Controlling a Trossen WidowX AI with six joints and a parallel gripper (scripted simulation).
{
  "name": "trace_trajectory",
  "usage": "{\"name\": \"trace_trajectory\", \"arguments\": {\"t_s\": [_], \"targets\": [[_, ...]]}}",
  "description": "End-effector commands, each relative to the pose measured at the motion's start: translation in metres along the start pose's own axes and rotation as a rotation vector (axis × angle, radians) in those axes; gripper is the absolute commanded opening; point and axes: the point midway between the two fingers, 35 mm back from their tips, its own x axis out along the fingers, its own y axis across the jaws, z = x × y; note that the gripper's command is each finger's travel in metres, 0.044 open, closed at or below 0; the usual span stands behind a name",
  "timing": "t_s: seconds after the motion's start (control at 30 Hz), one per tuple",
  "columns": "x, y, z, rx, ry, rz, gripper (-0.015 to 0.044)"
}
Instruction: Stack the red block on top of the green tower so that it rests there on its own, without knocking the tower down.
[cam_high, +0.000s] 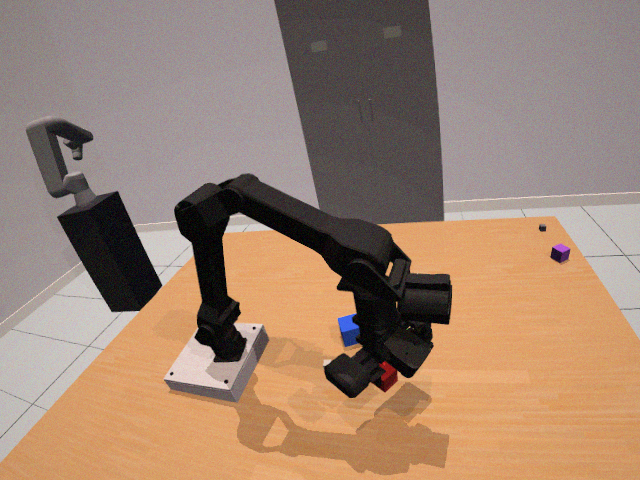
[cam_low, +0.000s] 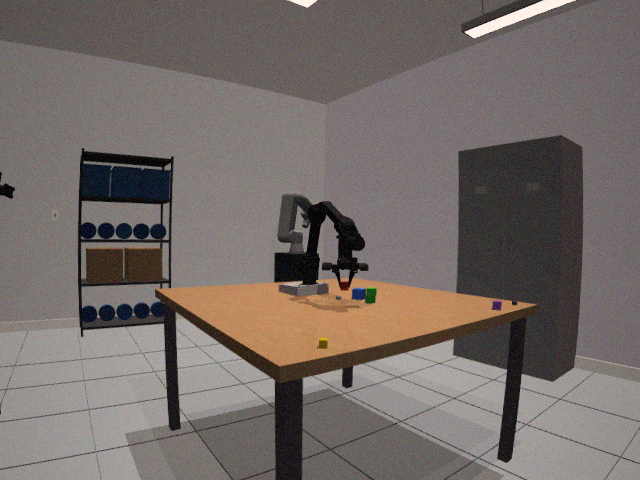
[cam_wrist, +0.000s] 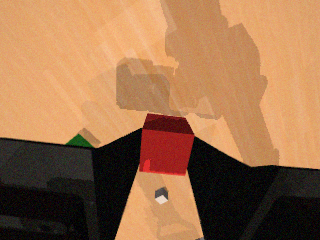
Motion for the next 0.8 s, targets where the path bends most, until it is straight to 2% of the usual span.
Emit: {"name": "trace_trajectory", "arguments": {"t_s": [0.0, 0.2, 0.47, 0.77], "targets": [[-0.022, 0.001, 0.001, 0.003, -0.005, -0.002, 0.0000], [-0.048, 0.001, 0.001, 0.003, -0.005, -0.001, 0.0000], [-0.050, 0.002, 0.000, 0.003, -0.005, -0.001, 0.0000], [-0.051, 0.050, -0.022, 0.003, -0.003, 0.004, 0.0000]]}}
